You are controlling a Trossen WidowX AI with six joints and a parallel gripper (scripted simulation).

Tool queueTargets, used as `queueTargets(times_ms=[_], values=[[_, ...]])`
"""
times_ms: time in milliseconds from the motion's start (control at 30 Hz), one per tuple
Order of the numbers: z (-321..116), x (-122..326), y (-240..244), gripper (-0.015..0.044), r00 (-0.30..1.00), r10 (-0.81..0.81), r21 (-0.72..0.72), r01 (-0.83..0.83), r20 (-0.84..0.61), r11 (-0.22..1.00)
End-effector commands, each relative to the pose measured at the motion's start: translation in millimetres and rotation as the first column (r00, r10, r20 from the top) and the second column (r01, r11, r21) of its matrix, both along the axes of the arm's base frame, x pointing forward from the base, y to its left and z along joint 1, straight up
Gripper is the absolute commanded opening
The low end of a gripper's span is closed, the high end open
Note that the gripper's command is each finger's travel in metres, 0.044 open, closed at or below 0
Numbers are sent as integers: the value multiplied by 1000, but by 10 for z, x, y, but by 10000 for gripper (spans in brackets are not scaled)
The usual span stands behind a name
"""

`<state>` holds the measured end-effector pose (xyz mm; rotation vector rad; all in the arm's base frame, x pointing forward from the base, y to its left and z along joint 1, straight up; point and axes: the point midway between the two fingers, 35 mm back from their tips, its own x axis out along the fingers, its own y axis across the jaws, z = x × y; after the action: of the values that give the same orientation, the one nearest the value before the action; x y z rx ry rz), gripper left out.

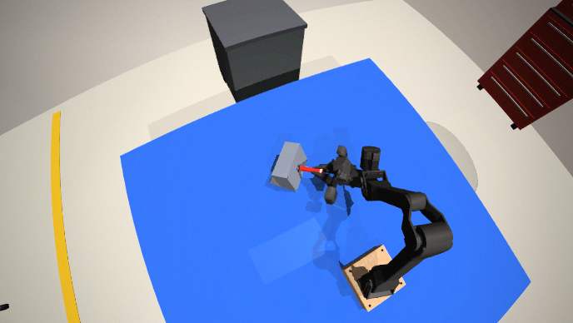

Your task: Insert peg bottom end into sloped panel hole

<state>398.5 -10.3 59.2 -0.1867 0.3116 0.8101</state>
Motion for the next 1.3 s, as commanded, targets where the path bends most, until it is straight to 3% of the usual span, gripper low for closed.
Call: queueTargets(times_ms=[0, 1267], values=[[-25, 6, 9, 0, 1000, -3, 2, 3, -6, 1000], [-121, 167, 175, 0, 1000, -3, 4, 3, -4, 1000]])
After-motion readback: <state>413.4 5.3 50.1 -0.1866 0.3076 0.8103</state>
